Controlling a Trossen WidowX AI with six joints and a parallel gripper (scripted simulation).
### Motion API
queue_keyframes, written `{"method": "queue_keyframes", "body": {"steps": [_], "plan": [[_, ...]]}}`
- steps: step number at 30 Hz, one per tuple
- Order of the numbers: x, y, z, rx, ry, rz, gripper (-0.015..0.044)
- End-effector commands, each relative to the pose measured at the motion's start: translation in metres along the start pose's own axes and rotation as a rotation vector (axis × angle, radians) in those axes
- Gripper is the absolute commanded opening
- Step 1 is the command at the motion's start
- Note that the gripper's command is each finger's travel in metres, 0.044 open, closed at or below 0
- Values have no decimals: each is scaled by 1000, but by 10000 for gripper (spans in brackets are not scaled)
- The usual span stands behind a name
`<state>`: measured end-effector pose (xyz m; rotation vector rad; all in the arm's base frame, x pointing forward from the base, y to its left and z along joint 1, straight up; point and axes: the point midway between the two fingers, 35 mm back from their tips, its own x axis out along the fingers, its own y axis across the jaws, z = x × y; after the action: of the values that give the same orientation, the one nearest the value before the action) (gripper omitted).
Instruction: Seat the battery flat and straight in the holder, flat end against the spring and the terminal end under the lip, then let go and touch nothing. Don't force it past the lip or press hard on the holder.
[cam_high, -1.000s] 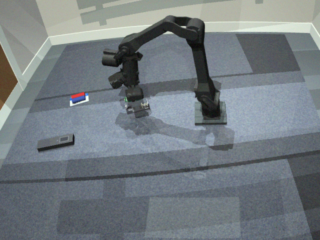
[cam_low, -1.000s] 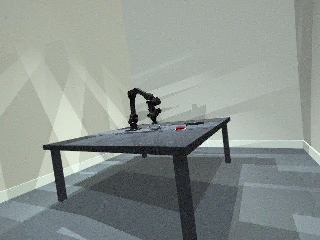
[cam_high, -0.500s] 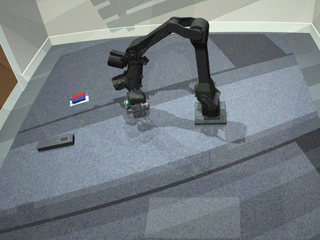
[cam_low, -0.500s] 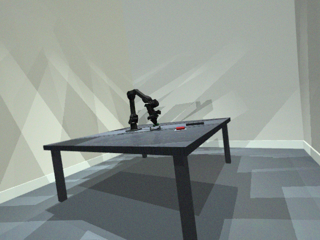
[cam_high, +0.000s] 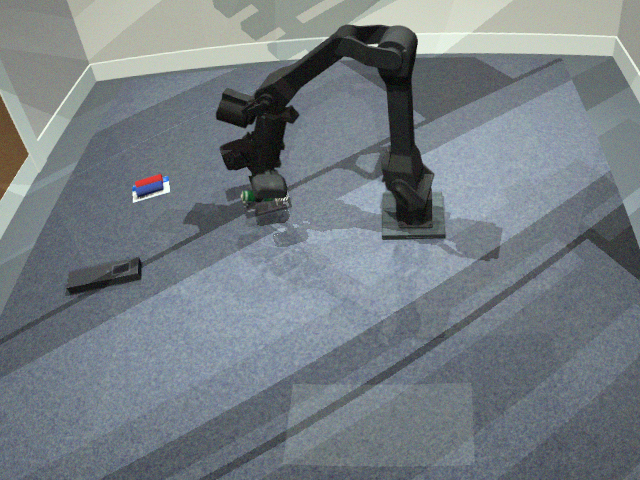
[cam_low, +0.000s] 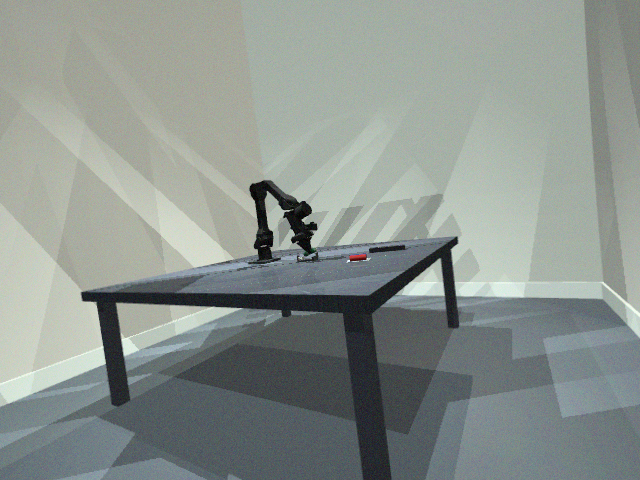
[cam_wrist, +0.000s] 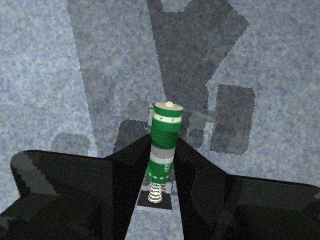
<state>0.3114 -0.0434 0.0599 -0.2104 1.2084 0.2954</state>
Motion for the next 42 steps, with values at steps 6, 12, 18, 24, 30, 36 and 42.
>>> {"method": "queue_keyframes", "body": {"steps": [6, 12, 18, 24, 30, 36, 42], "plan": [[1, -1, -3, -4, -75, 0, 67], [3, -1, -5, -5, -115, 1, 67], [5, -1, -8, -8, -154, 4, 67], [6, 0, -11, -11, -187, 10, 67], [6, -1, -14, -12, -188, 12, 67], [5, -1, -22, -12, -189, 16, 67], [4, -1, -27, -13, -190, 20, 67]]}}
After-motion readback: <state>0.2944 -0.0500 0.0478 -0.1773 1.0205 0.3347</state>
